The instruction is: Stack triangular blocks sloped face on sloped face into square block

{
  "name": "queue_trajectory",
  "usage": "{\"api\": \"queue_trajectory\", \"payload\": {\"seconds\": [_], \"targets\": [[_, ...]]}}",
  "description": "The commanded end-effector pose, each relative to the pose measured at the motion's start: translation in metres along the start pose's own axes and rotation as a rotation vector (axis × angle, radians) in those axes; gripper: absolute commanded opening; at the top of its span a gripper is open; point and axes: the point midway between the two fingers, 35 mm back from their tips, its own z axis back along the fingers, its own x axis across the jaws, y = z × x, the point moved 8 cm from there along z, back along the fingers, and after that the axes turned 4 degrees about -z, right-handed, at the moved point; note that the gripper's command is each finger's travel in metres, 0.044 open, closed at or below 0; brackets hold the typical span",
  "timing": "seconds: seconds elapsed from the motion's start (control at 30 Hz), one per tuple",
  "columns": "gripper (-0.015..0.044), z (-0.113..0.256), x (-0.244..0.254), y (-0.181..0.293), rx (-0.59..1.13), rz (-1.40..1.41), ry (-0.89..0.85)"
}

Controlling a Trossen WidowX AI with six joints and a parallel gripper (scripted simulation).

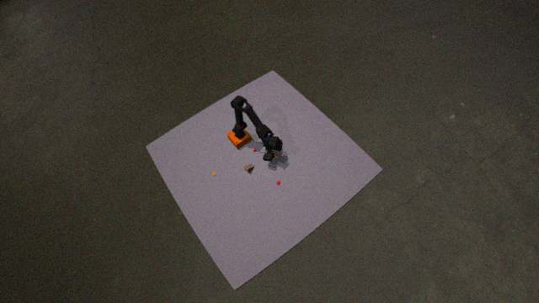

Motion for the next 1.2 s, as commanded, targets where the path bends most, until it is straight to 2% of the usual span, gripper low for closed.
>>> {"api": "queue_trajectory", "payload": {"seconds": [0.0,0.63,0.67,1.17], "targets": [[0.0,0.004,-0.001,0.018,-0.125,0.007,-0.009],[0.0,-0.006,-0.007,0.088,-0.601,0.006,-0.043],[0.0026,-0.003,-0.007,0.071,-0.5,-0.004,-0.036],[0.042,-0.003,-0.007,0.071,-0.5,-0.004,-0.036]]}}
